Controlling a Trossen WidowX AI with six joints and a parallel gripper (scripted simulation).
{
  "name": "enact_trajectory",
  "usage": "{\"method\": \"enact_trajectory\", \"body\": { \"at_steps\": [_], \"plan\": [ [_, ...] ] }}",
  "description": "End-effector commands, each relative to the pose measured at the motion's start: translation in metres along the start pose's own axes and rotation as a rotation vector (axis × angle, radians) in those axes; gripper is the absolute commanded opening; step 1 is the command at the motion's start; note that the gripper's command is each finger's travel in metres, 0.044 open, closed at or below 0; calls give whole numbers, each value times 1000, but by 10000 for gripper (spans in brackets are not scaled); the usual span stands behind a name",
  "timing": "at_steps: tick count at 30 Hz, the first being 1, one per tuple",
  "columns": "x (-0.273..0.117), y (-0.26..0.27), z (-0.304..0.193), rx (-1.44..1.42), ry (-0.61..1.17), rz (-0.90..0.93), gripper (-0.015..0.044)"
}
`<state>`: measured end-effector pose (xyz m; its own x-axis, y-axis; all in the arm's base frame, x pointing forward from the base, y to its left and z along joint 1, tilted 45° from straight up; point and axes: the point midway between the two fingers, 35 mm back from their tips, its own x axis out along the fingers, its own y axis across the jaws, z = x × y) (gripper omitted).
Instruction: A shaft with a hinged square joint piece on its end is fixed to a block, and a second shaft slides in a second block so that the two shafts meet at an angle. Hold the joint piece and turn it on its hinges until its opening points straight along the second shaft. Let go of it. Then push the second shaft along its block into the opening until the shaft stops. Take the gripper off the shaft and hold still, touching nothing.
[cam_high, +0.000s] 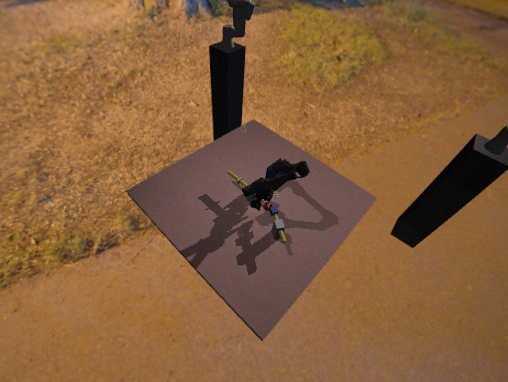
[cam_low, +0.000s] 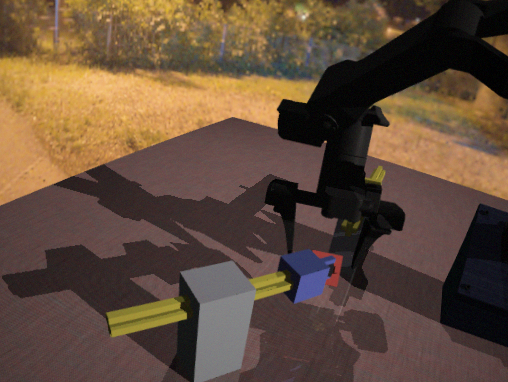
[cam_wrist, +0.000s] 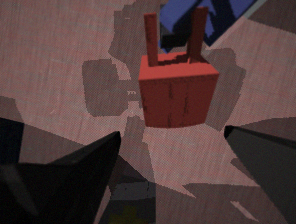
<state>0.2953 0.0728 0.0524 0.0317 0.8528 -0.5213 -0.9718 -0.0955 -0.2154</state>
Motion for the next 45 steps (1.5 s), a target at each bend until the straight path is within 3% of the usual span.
{"method": "enact_trajectory", "body": {
  "at_steps": [1,28,38,45],
  "plan": [
    [5,-1,11,-2,-7,-3,440],
    [38,0,28,-2,-10,-3,440],
    [38,0,28,-2,-10,-3,182],
    [38,0,28,-2,-10,-3,182]
  ]
}}
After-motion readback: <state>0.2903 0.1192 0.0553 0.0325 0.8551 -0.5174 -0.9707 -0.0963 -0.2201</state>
